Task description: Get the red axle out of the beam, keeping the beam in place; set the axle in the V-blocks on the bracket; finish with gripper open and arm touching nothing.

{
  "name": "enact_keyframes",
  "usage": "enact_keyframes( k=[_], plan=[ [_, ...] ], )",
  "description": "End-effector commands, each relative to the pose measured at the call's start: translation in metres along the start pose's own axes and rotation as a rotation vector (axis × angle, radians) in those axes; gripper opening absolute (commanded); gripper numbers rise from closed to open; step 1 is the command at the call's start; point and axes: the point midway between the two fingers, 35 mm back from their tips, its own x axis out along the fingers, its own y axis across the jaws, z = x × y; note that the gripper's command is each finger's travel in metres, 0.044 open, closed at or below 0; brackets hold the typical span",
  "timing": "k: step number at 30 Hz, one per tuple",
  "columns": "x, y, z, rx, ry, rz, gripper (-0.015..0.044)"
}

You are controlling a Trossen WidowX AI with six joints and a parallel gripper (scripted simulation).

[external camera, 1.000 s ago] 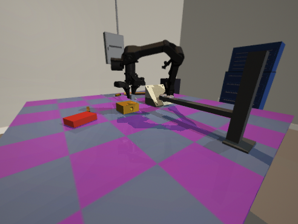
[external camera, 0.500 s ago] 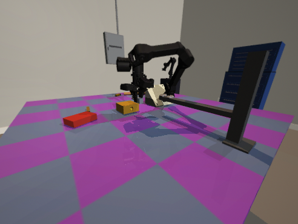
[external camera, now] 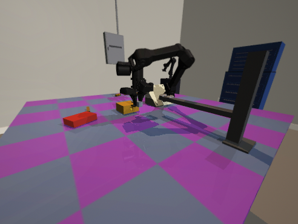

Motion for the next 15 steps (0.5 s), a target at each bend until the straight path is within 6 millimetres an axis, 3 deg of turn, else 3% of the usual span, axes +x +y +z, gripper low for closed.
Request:
enact_keyframes(
  k=[1, 15],
  plan=[
    [0.006, 0.001, 0.000, 0.007, -0.005, -0.001, 0.0000],
    [0.029, 0.001, 0.001, 0.006, -0.006, -0.001, 0.0000]
  ],
)
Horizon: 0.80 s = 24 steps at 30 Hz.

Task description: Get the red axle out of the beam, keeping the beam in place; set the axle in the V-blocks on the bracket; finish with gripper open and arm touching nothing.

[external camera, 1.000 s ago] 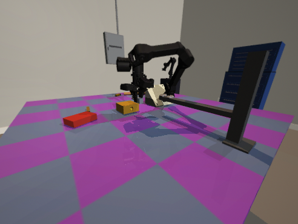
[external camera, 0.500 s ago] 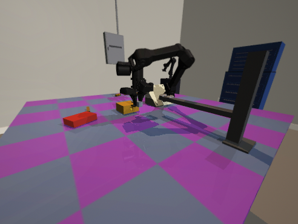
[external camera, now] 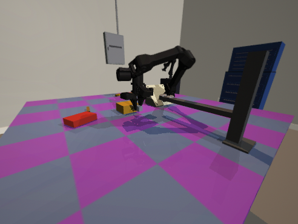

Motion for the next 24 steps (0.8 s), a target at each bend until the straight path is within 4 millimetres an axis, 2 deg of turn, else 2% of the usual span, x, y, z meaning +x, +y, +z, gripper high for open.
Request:
enact_keyframes(
  k=[1, 12, 24],
  plan=[
    [0.006, 0.002, 0.001, 0.007, -0.006, -0.001, 0.0000],
    [0.023, 0.003, 0.002, 0.006, -0.008, -0.001, 0.0000],
    [0.024, 0.003, -0.012, 0.006, -0.007, -0.001, 0.0000]
  ],
)
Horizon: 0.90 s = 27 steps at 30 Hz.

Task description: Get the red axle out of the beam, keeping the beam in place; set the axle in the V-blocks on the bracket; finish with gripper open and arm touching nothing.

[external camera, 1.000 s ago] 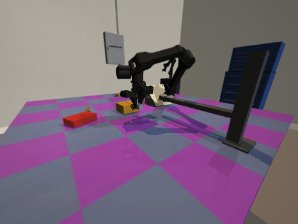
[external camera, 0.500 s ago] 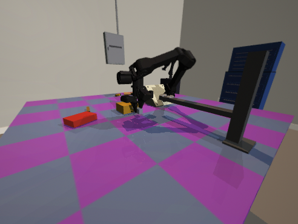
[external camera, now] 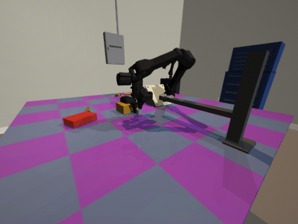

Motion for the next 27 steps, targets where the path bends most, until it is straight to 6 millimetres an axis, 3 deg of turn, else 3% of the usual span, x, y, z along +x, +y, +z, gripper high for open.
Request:
enact_keyframes(
  k=[1, 21, 27],
  plan=[
    [0.002, 0.001, -0.007, 0.004, -0.004, 0.005, 0.0000],
    [0.002, 0.004, -0.039, 0.004, -0.003, 0.005, 0.0000],
    [0.002, 0.004, -0.041, 0.004, -0.003, 0.005, 0.0000]
  ],
)
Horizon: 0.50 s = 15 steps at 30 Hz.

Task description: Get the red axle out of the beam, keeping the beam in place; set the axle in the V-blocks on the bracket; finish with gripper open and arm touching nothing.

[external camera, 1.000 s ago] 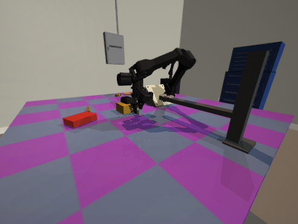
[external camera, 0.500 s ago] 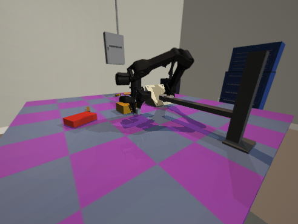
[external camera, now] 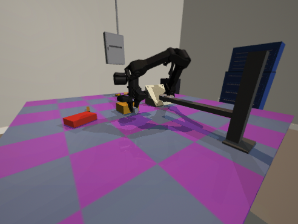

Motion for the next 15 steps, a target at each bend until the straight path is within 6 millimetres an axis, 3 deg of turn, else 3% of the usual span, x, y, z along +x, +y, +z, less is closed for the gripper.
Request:
enact_keyframes(
  k=[1, 9, 15],
  plan=[
    [0.001, 0.000, -0.002, -0.003, 0.004, 0.003, 0.0000],
    [0.001, 0.000, -0.001, -0.003, 0.004, 0.003, 0.0000],
    [0.001, -0.003, 0.029, -0.003, 0.004, 0.002, 0.0000]
  ],
)
